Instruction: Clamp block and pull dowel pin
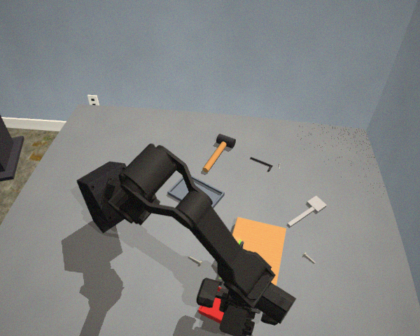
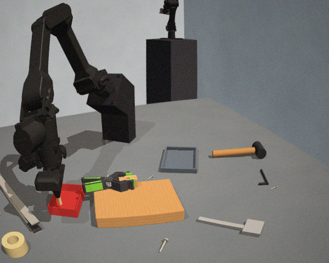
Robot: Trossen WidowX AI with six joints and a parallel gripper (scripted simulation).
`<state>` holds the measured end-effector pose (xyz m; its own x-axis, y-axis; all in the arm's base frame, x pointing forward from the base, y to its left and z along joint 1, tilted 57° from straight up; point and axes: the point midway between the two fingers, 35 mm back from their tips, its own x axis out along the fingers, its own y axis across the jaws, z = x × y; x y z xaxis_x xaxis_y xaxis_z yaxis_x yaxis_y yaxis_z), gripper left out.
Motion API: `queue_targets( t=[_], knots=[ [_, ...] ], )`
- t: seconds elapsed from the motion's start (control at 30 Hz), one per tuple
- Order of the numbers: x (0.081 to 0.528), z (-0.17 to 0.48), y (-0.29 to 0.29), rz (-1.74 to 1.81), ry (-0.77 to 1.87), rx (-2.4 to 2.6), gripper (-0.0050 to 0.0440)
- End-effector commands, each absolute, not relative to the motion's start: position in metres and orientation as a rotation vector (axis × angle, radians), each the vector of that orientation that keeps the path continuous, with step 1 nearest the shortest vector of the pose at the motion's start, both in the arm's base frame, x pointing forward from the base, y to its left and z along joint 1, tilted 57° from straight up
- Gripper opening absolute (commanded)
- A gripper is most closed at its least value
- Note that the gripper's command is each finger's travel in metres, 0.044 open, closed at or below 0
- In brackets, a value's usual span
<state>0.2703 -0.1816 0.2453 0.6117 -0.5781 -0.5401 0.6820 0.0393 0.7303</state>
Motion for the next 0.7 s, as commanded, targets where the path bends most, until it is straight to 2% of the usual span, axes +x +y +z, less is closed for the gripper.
queue_targets(
  t=[0.0, 0.67],
  knots=[
    [0.2740, 0.2411, -0.1836, -0.967, 0.118, 1.186, 0.0000],
    [0.2801, 0.2364, -0.1891, -0.967, 0.118, 1.186, 0.0000]
  ],
)
